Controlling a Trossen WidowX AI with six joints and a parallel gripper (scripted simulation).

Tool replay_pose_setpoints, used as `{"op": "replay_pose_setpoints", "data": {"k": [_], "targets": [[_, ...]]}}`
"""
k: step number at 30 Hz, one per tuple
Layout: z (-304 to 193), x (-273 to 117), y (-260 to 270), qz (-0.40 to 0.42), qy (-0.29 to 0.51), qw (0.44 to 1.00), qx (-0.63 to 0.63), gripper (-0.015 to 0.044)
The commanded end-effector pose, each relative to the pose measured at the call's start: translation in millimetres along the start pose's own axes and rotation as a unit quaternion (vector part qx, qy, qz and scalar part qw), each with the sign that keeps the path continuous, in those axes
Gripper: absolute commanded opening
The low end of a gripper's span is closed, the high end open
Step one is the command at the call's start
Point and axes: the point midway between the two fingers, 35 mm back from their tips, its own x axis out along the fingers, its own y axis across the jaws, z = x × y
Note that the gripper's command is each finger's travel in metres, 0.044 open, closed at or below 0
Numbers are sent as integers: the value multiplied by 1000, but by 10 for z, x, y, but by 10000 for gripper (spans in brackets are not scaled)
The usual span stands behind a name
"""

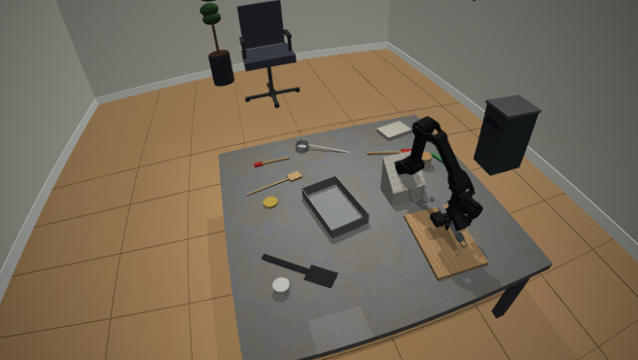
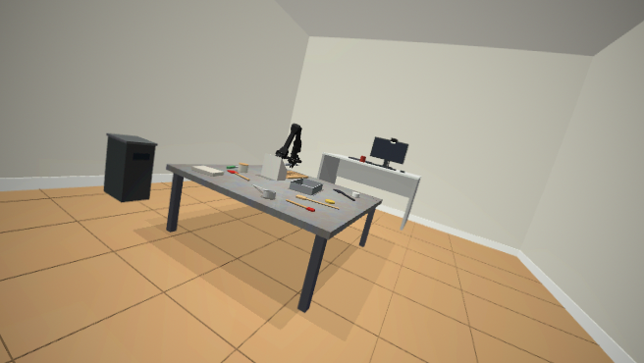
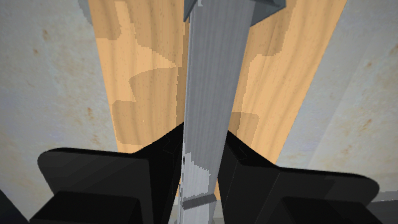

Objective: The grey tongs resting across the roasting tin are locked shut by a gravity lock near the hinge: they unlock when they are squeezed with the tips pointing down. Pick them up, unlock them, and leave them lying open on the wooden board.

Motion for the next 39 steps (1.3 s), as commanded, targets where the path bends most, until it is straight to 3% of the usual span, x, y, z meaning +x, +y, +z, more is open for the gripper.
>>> {"op": "replay_pose_setpoints", "data": {"k": [1,20,39], "targets": [[-24,77,-2,2,2,1000,-2,-150],[-61,305,-28,1,2,1000,-3,-150],[-48,287,-31,-1,1,1000,0,349]]}}
